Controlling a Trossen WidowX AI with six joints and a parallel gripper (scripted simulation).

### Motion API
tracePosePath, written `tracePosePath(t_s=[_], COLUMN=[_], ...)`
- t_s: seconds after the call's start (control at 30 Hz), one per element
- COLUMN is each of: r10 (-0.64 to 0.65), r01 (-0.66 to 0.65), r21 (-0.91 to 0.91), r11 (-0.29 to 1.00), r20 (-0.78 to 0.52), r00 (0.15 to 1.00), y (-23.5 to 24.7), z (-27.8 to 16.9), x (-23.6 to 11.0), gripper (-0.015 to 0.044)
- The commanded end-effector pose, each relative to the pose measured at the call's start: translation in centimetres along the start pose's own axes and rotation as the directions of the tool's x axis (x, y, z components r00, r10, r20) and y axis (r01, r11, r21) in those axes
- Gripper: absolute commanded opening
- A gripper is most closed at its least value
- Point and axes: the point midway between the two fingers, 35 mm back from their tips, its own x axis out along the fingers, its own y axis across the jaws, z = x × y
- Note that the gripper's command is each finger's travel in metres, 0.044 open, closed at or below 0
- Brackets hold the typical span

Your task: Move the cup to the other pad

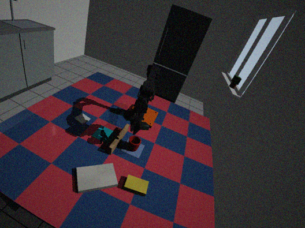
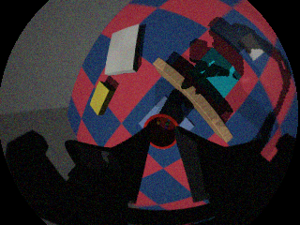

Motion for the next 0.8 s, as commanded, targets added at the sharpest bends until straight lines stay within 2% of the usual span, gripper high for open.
tracePosePath(t_s=[0.0, 0.37, 0.77], r10=[-0.251, -0.251, -0.251], r01=[0.281, 0.281, 0.281], r21=[0.181, 0.181, 0.181], r11=[0.942, 0.942, 0.942], r20=[-0.173, -0.173, -0.173], r00=[0.952, 0.952, 0.952], y=[-1.5, -1.8, -2.1], z=[-2.9, -3.0, -3.3], x=[1.6, 1.7, 3.6], gripper=[0.0148, 0.0148, 0.0148])
